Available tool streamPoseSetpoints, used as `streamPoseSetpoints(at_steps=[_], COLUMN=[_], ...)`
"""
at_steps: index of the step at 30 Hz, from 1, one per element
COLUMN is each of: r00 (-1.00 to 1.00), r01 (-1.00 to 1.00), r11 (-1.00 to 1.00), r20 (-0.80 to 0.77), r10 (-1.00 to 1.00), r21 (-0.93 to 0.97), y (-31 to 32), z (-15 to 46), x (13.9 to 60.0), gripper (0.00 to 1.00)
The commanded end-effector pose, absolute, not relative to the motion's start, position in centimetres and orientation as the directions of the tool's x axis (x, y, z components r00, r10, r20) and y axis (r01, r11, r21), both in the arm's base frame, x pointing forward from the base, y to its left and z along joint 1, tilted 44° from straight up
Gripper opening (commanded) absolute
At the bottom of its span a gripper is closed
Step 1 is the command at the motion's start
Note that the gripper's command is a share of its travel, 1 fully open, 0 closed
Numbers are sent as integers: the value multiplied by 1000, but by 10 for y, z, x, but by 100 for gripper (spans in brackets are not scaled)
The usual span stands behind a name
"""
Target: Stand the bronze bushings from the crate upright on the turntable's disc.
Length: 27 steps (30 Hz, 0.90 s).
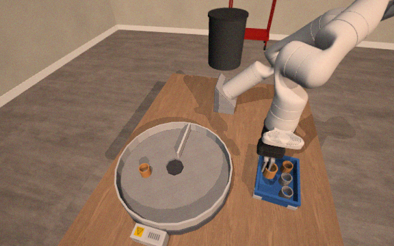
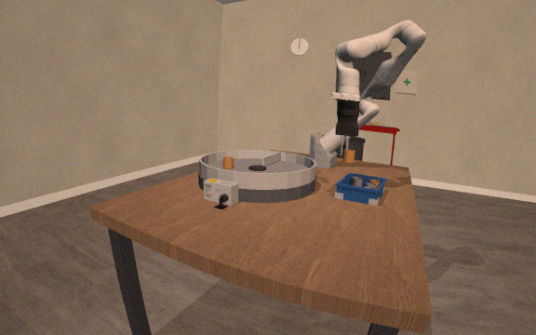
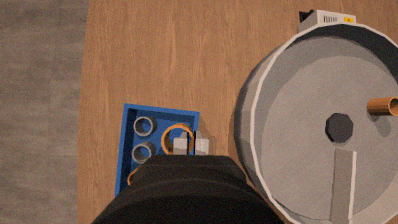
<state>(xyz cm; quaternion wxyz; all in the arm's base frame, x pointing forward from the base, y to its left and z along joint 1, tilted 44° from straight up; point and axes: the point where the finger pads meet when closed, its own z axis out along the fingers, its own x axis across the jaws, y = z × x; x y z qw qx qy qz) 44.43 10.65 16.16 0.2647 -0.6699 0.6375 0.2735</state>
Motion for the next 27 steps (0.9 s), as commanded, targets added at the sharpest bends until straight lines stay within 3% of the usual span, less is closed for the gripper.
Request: streamPoseSetpoints(at_steps=[1,27], r00=[34,40], r01=[-999,-999], r11=[-46,-46], r20=[-698,-695], r10=[-716,-718], r21=[-2,-9], y=[90,-46], z=[147,20], x=[439,395], gripper=[0,0])
